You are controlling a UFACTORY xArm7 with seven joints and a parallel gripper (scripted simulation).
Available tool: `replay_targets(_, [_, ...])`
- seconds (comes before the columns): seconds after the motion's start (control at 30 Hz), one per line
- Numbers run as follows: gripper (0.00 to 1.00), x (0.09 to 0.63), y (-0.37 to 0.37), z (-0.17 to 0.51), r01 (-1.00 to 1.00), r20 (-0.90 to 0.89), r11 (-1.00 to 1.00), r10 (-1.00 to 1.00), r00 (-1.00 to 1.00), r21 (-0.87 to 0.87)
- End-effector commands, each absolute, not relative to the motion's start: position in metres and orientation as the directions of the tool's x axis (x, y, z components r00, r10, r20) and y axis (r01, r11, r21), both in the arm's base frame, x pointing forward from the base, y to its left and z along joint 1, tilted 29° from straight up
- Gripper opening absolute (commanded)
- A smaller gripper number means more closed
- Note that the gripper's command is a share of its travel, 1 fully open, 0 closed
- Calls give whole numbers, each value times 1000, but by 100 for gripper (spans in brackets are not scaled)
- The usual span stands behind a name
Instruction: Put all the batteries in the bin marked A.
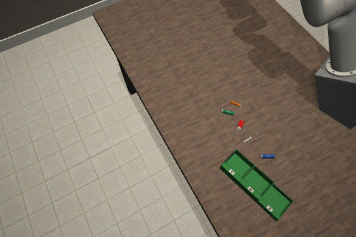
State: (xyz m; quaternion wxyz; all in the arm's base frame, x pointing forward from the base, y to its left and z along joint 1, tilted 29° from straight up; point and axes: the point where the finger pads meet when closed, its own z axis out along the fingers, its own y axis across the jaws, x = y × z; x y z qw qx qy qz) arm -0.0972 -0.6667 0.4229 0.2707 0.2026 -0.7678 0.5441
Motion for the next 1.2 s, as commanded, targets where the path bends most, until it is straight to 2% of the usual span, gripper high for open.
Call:
replay_targets(0.0, [100,-98,-666,426,-606,637,323,-12,-771,-727])
replay_targets(0.53, [100,-98,-666,426,-606,637,323,-12,-771,-727])
replay_targets(0.57, [7,-96,-670,419,-606,637,323,-12,-771,-727])
replay_targets(0.87, [7,-87,-695,372,-606,637,323,-12,-771,-727])
replay_targets(1.0, [7,-58,-689,366,-661,639,278,-177,-748,-697])
replay_targets(1.17, [7,-34,-690,362,-661,639,278,-176,-749,-697])
